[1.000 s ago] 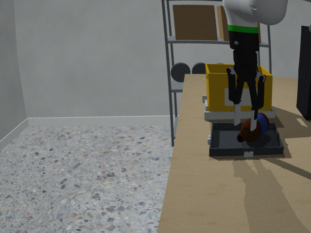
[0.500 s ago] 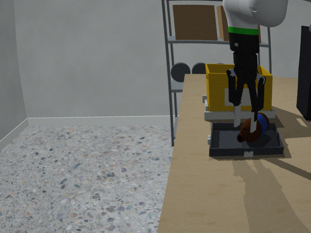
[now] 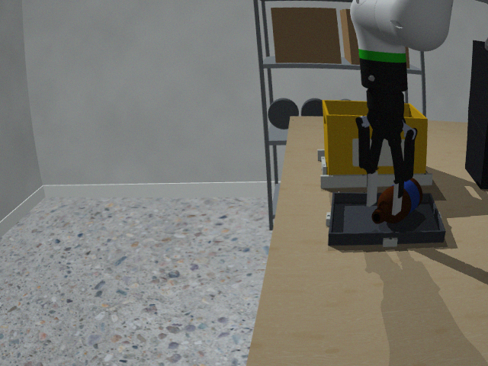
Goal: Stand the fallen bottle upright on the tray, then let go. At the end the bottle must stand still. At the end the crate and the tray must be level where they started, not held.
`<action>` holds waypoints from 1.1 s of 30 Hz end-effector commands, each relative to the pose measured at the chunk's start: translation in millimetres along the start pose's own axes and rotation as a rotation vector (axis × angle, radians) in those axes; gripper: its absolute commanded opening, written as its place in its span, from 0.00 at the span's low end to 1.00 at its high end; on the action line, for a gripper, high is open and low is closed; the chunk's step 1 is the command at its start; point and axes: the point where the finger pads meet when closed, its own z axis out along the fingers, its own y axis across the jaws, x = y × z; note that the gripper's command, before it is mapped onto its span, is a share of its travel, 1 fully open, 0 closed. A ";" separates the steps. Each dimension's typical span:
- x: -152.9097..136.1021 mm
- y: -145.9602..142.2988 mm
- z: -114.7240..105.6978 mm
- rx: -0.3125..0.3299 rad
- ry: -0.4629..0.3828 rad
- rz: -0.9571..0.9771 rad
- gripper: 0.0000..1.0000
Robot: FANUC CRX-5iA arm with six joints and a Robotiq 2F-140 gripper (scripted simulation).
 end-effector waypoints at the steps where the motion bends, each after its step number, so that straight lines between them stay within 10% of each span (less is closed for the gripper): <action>1: 0.2 0.2 3.3 0.000 0.000 0.000 0.38; 33: 0.2 0.2 21.4 0.000 0.000 0.000 0.38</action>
